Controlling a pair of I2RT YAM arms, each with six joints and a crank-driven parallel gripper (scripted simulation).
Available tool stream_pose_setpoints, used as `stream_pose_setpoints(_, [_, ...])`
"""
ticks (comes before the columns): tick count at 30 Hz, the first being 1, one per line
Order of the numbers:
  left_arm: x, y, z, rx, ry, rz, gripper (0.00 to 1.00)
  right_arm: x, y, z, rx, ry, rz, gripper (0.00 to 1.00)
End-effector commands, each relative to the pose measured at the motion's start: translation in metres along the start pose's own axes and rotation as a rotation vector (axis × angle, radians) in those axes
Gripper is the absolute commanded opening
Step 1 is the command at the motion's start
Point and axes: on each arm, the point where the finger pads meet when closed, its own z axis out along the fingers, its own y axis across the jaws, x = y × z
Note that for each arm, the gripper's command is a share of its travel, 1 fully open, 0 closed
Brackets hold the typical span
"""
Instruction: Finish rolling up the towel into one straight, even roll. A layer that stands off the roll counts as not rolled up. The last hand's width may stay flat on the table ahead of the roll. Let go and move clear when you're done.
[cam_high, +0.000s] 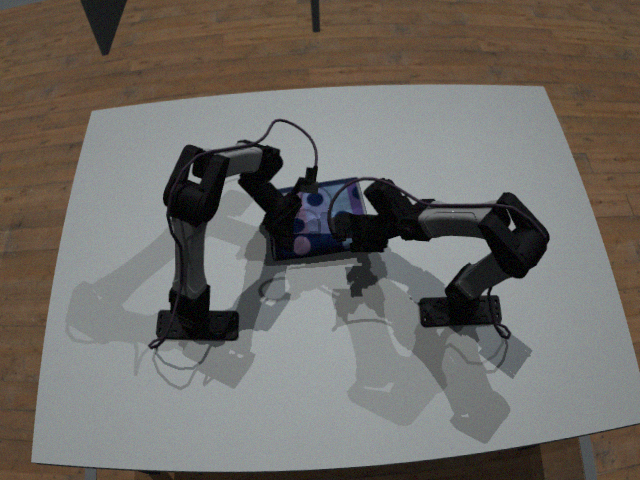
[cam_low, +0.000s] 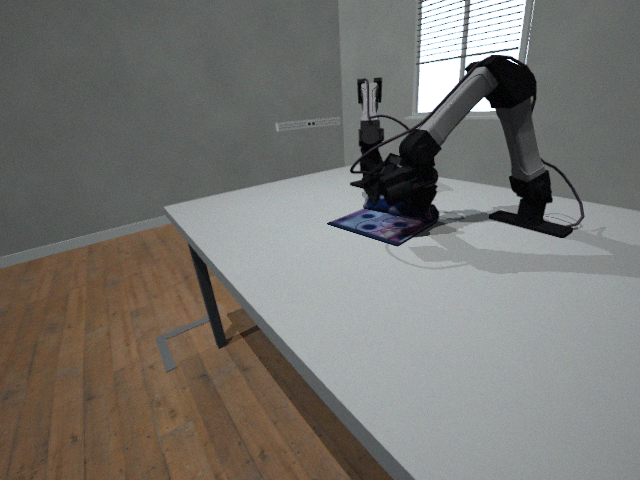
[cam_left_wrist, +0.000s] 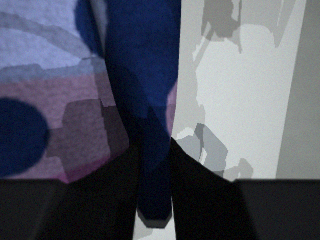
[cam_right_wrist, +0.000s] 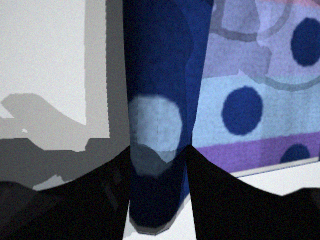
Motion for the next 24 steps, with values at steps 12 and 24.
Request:
stream_pose_setpoints(12, [0.001, 0.0017, 0.0015, 0.01, -0.002, -0.002, 0.21, -0.0108, -0.0107, 0.001, 0.026, -0.022, -0.006, 0.3])
stream_pose_setpoints(24, [0.001, 0.0017, 0.0015, 0.01, -0.002, -0.002, 0.21, -0.0108, -0.0107, 0.001, 0.026, -0.022, -0.006, 0.25])
